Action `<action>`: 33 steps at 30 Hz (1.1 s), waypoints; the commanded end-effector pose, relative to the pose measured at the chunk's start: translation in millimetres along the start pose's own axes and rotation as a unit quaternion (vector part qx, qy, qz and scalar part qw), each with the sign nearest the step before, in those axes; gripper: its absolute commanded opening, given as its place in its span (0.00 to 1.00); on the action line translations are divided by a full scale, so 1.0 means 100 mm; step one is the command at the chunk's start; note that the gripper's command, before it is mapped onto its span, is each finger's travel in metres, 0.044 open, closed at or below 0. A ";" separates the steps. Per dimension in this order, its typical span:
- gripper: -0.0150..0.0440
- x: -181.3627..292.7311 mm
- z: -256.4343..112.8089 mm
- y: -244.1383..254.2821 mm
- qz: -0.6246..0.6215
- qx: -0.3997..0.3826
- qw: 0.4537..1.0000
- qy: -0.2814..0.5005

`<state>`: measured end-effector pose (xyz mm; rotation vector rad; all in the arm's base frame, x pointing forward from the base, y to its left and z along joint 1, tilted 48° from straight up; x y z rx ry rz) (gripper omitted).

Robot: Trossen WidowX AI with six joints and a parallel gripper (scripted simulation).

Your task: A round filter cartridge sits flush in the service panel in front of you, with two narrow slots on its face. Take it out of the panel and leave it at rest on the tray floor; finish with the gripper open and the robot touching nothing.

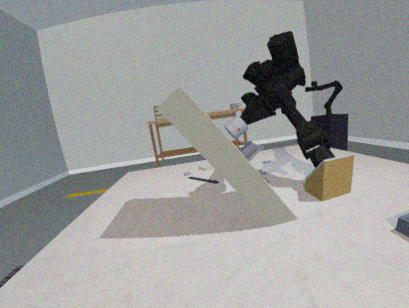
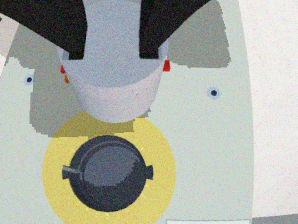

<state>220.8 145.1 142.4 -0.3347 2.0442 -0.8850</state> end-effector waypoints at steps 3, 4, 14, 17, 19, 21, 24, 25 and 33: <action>0.25 0.18 0.01 -0.03 0.009 0.000 1.000 -0.005; 0.25 0.21 0.02 -0.04 0.009 0.000 1.000 -0.005; 0.45 0.24 0.03 -0.02 -0.001 0.000 1.000 0.000; 0.45 0.24 0.03 -0.02 -0.001 0.000 1.000 0.000; 0.45 0.24 0.03 -0.02 -0.001 0.000 1.000 0.000; 0.45 0.24 0.03 -0.02 -0.001 0.000 1.000 0.000; 0.45 0.30 0.03 -0.04 0.009 0.000 1.000 -0.005; 0.45 0.28 0.03 -0.04 0.009 0.000 1.000 -0.005; 0.45 -0.46 -0.07 0.00 0.010 0.000 1.000 -0.006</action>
Point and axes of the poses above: the point midway between the two fingers, 35 mm back from their tips, its own z axis out along the fingers, its own y axis across the jaws, x = y × z, the point moved 4 cm from there along -z, back along the fingers, and after that the axes turned 7 degrees about z, right-handed, at the moved point
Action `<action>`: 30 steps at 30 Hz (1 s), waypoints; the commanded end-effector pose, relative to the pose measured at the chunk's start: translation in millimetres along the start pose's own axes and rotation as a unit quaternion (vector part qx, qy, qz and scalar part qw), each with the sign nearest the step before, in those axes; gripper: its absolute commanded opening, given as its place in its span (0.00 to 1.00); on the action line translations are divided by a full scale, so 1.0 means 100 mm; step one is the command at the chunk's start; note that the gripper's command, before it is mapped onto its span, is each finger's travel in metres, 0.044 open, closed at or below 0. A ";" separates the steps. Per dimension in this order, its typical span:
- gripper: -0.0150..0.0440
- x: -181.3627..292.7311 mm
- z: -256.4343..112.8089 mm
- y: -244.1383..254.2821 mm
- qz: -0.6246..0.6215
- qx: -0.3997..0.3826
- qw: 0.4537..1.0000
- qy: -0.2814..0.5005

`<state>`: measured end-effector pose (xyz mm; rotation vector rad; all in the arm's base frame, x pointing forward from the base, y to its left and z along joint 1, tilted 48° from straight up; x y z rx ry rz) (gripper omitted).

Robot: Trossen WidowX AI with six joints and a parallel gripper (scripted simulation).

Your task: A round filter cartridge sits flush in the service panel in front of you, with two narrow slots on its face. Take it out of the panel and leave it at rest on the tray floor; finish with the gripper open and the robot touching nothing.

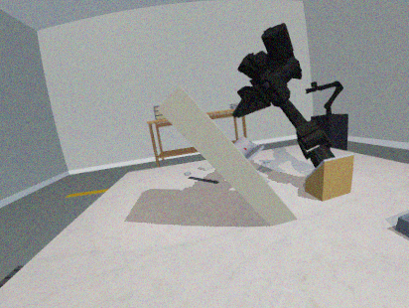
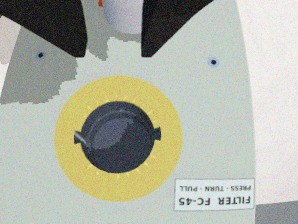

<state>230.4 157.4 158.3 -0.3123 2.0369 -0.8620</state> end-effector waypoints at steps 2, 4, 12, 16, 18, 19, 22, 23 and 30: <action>0.45 -0.25 -0.03 0.02 -0.004 0.002 1.000 -0.001; 0.45 -0.25 -0.03 0.02 -0.004 0.002 1.000 -0.001; 0.63 -0.44 -0.14 0.04 -0.002 0.001 1.000 0.000; 0.81 -0.72 -0.35 0.06 0.000 0.000 1.000 0.000; 0.90 -0.84 -0.45 0.07 0.001 0.000 1.000 0.000; 0.94 -0.87 -0.48 0.07 0.001 0.000 1.000 -0.001; 0.90 -0.80 -0.43 0.07 0.001 0.000 1.000 0.015; 0.85 -0.70 -0.37 0.07 0.002 0.000 0.999 0.036; 0.77 0.17 0.00 -0.02 0.019 0.023 0.977 0.210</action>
Point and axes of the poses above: the point midway between the two fingers, 35 mm back from their tips, its own z axis out along the fingers, its own y axis across the jaws, x = y × z, the point moved 4 cm from there along -z, back along the fingers, and after that the axes turned 7 degrees about z, right-handed, at the moved point
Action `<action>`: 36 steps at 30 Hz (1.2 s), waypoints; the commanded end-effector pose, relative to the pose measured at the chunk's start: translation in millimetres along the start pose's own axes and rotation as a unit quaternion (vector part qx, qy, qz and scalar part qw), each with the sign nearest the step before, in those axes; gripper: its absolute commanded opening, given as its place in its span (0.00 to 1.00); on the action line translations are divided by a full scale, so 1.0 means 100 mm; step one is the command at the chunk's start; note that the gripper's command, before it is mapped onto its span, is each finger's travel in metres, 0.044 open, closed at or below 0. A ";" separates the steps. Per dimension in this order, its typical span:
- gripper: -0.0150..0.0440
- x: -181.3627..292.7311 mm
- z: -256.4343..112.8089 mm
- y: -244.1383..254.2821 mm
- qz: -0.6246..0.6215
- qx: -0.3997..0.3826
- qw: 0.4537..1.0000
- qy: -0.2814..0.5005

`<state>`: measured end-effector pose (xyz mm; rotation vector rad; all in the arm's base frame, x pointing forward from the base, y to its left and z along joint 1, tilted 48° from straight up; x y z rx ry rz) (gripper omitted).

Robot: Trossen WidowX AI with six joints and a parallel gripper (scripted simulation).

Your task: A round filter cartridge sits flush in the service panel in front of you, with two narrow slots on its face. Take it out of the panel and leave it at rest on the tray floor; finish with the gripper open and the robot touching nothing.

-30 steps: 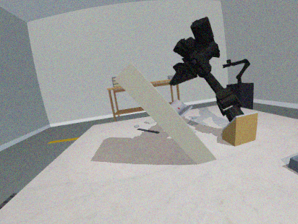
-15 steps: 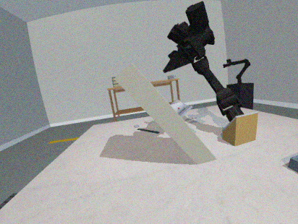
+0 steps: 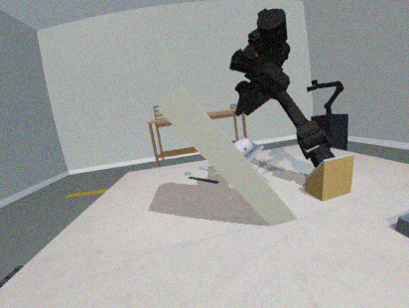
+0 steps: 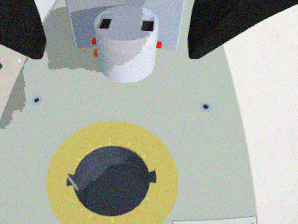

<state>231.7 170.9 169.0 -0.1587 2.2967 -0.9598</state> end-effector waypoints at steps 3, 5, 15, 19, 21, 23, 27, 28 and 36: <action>0.77 0.29 0.19 -0.05 0.011 0.014 0.998 0.068; 0.77 0.29 0.20 -0.05 0.011 0.014 0.998 0.068; 0.77 0.30 0.35 -0.05 0.011 0.013 0.998 0.069; 0.77 0.31 0.41 -0.05 0.011 0.012 0.998 0.069; 0.77 0.32 0.44 -0.05 0.011 0.012 0.998 0.069; 0.77 0.32 0.48 -0.05 0.011 0.012 0.998 0.069; 0.77 0.33 0.54 -0.05 0.011 0.013 0.998 0.068; 0.77 0.33 0.56 -0.05 0.011 0.013 0.998 0.068; 0.77 0.35 0.68 -0.07 0.011 0.014 0.998 0.068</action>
Point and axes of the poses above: the point midway between the two fingers, 35 mm back from their tips, its own z axis out along the fingers, its own y axis across the jaws, x = y × z, the point moved 4 cm from there along -z, back along the fingers, and after that the axes turned 7 degrees about z, right-handed, at the moved point
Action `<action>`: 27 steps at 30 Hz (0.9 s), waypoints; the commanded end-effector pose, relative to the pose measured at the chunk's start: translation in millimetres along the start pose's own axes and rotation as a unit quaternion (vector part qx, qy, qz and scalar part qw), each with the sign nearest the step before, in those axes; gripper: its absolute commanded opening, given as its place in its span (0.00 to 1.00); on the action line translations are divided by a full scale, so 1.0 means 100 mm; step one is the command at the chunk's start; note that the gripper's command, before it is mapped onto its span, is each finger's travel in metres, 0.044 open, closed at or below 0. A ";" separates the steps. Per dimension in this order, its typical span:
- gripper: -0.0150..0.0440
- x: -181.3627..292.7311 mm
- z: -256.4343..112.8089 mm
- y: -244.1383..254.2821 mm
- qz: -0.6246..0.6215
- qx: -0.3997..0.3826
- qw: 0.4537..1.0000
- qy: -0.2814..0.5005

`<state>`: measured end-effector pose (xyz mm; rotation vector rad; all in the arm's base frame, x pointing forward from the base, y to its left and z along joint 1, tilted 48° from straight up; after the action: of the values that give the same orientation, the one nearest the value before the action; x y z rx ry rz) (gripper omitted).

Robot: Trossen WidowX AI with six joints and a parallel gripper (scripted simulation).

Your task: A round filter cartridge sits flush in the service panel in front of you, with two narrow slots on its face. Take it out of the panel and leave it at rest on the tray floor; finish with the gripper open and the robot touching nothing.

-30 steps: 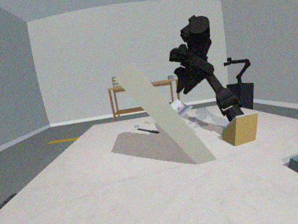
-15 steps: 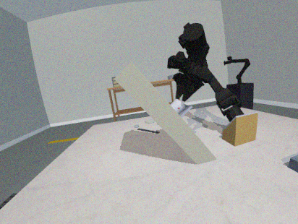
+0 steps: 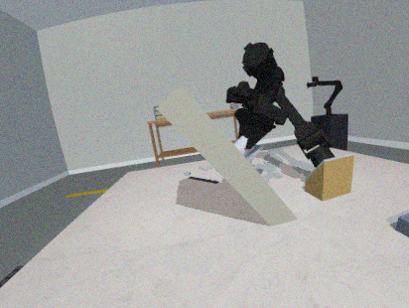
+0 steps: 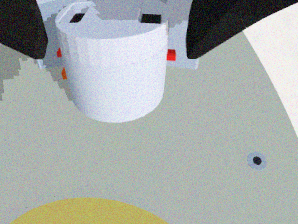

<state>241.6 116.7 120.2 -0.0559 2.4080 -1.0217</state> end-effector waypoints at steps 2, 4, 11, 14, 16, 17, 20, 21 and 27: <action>0.75 0.00 0.00 0.00 0.000 0.000 1.000 0.000; 0.73 0.00 0.00 0.00 0.000 0.000 1.000 0.000; 0.65 0.00 0.00 0.00 0.000 0.000 1.000 0.000; 0.61 0.00 0.00 0.00 0.000 0.000 1.000 0.000; 0.59 0.00 0.00 0.00 0.000 0.000 1.000 0.000; 0.58 0.00 0.00 0.00 0.000 0.000 1.000 0.000; 0.48 0.00 0.00 0.00 0.000 0.000 1.000 0.000; 0.43 0.00 0.00 0.00 0.000 0.000 1.000 0.000; 0.25 -0.14 -0.07 0.02 -0.001 0.000 1.000 0.000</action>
<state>244.5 119.0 123.9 -0.0637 2.4110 -1.0319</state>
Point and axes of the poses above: the point midway between the two fingers, 35 mm back from their tips, its own z axis out along the fingers, its own y axis across the jaws, x = y × z, the point moved 4 cm from there along -z, back along the fingers, and after that the axes turned 7 degrees about z, right-handed, at the moved point
